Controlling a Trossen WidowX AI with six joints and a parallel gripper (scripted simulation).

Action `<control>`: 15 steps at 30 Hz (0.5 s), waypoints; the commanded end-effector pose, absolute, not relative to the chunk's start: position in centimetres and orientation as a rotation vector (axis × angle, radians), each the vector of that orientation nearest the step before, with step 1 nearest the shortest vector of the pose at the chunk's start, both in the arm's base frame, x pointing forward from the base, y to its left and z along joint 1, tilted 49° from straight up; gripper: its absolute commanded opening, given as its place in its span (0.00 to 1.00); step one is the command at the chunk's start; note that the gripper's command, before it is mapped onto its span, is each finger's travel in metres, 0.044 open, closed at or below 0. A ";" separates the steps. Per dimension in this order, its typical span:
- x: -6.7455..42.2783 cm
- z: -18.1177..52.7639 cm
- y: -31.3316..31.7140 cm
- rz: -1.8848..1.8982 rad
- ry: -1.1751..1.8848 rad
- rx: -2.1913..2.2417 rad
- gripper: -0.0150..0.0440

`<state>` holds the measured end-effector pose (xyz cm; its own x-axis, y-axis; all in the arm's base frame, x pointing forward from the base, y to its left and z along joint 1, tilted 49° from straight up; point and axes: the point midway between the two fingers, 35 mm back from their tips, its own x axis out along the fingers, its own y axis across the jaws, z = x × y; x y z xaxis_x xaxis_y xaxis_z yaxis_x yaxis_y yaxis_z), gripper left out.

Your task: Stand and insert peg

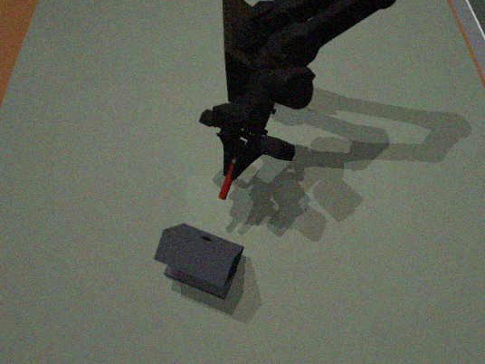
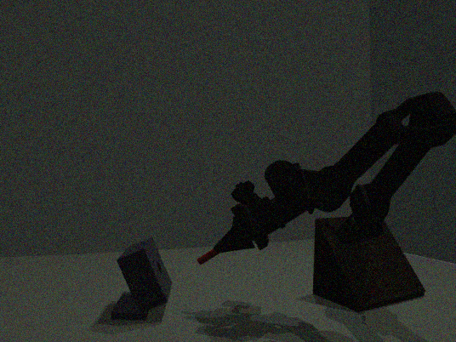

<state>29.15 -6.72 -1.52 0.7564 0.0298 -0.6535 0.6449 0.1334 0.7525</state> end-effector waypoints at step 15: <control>30.3 -2.0 -7.2 -0.498 0.556 1.400 0.25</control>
<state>30.07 -7.15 -1.84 0.7734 0.0059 -0.6339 0.6292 0.1146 0.7687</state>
